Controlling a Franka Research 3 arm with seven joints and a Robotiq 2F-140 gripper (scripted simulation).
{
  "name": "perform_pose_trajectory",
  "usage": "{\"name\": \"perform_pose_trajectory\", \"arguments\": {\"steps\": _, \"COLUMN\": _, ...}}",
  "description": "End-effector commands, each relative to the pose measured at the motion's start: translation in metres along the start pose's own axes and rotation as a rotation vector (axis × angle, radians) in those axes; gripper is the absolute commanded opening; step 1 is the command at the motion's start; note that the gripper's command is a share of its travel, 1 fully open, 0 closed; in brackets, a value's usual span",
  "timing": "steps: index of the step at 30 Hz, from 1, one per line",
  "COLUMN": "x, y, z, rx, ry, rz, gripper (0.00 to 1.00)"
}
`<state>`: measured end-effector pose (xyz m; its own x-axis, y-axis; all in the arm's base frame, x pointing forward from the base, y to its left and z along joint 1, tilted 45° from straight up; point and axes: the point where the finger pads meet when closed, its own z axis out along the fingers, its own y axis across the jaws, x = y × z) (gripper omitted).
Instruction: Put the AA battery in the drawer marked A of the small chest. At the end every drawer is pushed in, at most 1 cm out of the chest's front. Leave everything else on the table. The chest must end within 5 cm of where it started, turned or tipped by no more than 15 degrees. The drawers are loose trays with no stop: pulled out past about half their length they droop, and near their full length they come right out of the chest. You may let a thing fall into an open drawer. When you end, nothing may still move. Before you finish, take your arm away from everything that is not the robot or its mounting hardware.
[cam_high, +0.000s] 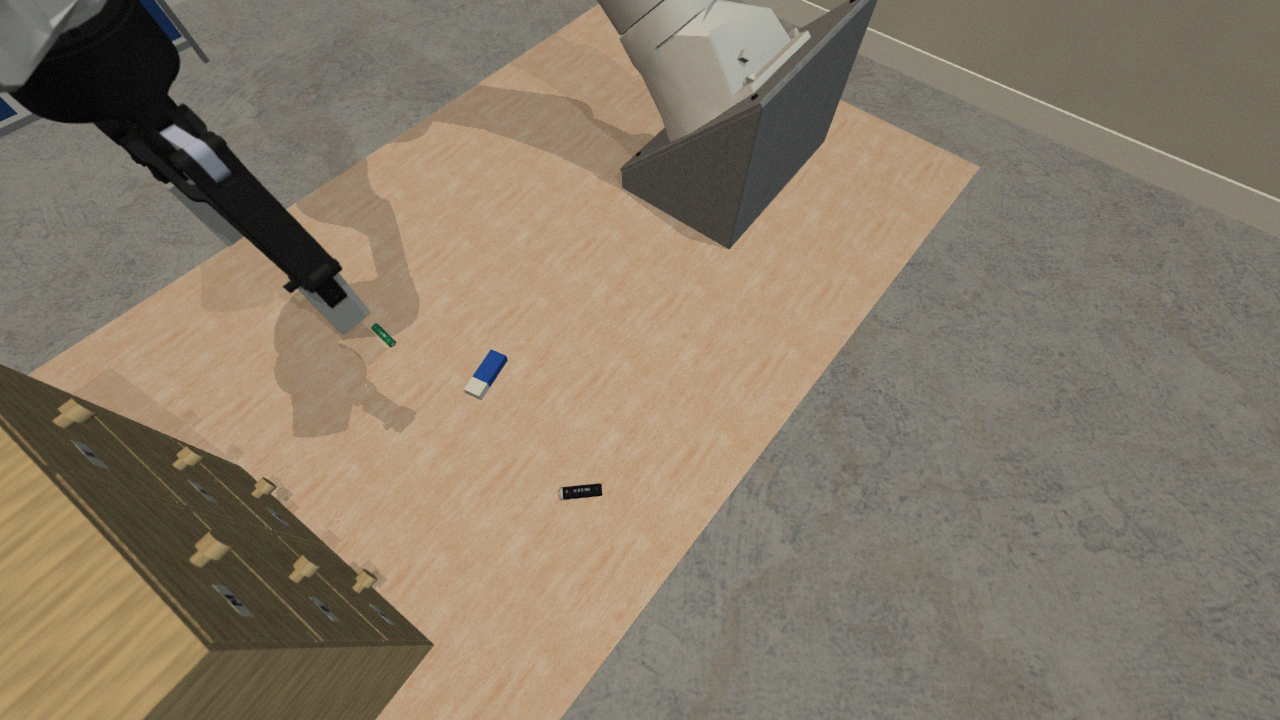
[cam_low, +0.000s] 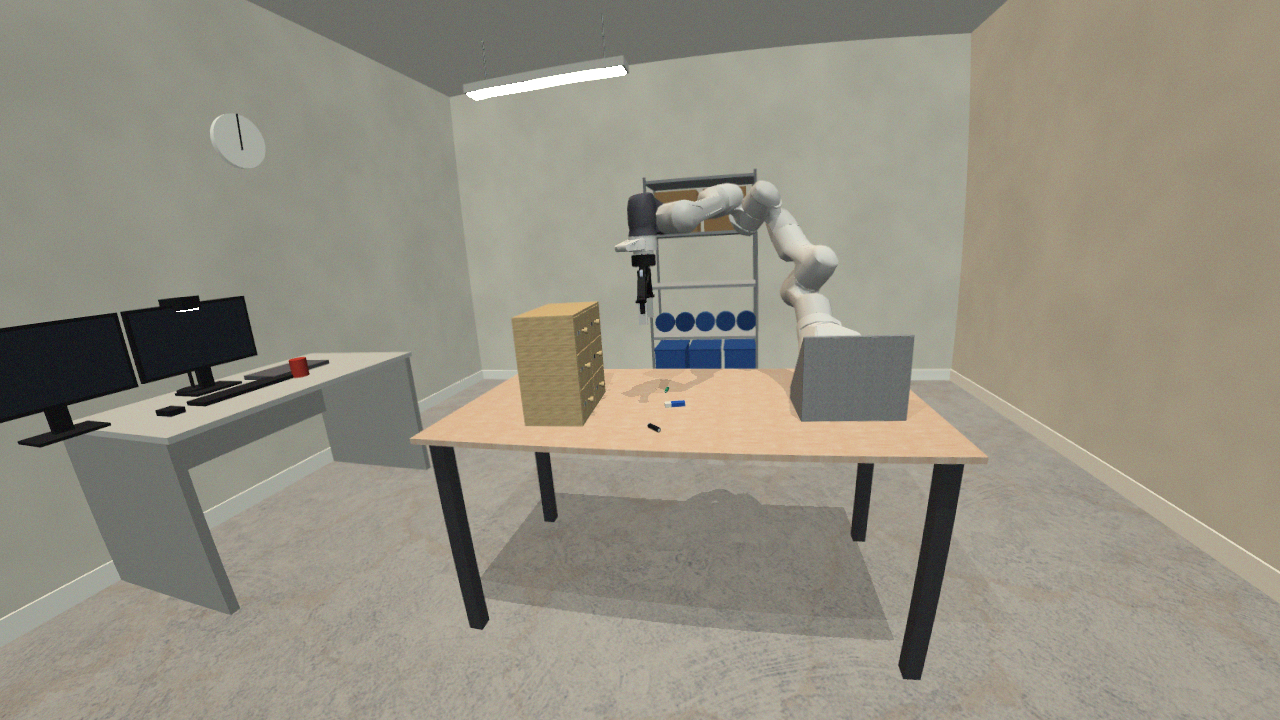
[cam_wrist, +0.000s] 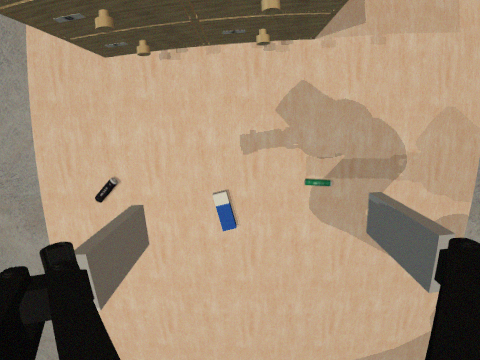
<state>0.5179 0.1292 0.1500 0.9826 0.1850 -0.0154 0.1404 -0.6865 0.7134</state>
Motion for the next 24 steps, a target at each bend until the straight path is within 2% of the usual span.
{"name": "perform_pose_trajectory", "arguments": {"steps": 1, "x": -0.0002, "y": -0.0002, "z": -0.0001, "rx": 0.001, "ry": -0.003, "rz": -0.011, "gripper": 1.0}}
{"name": "perform_pose_trajectory", "arguments": {"steps": 24, "x": -0.005, "y": 0.0025, "z": -0.0013, "rx": 0.0, "ry": 0.0, "rz": -0.005, "gripper": 1.0}}
